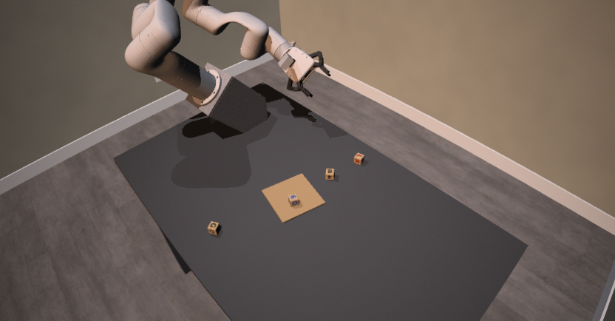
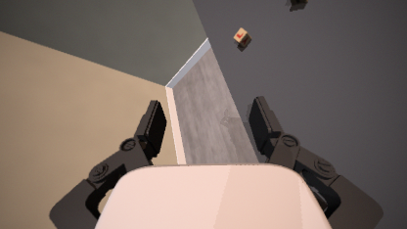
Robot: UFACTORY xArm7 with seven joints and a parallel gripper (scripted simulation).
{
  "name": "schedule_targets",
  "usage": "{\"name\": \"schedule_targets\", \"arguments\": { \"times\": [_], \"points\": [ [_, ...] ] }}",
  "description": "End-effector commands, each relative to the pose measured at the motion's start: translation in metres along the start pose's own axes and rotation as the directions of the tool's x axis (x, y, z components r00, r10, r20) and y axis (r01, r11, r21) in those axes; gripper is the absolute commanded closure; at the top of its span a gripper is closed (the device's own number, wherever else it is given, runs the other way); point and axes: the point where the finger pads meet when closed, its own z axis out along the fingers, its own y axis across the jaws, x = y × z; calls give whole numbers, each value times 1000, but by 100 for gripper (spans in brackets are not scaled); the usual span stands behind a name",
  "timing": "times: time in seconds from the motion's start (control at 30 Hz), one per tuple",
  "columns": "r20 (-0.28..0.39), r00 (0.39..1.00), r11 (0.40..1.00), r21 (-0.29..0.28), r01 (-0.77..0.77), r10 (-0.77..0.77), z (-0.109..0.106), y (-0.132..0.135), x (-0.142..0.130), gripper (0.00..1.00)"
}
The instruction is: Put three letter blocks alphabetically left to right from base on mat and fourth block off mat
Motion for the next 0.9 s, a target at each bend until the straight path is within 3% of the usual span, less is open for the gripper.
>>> {"name": "schedule_targets", "arguments": {
  "times": [0.0, 0.6, 0.7, 0.83, 0.87],
  "points": [
    [0, 1000, 1000, 1, -3, 3, 0, -2, 1, 0],
    [0, 1000, 1000, -2, -2, 2, 0, -2, 0, 0],
    [-3, 1000, 999, -43, 12, -12, 7, -4, -3, 0],
    [-6, 998, 983, -177, 57, -59, 34, -13, -9, 0],
    [-5, 998, 980, -188, 62, -64, 37, -14, -10, 0]
  ]
}}
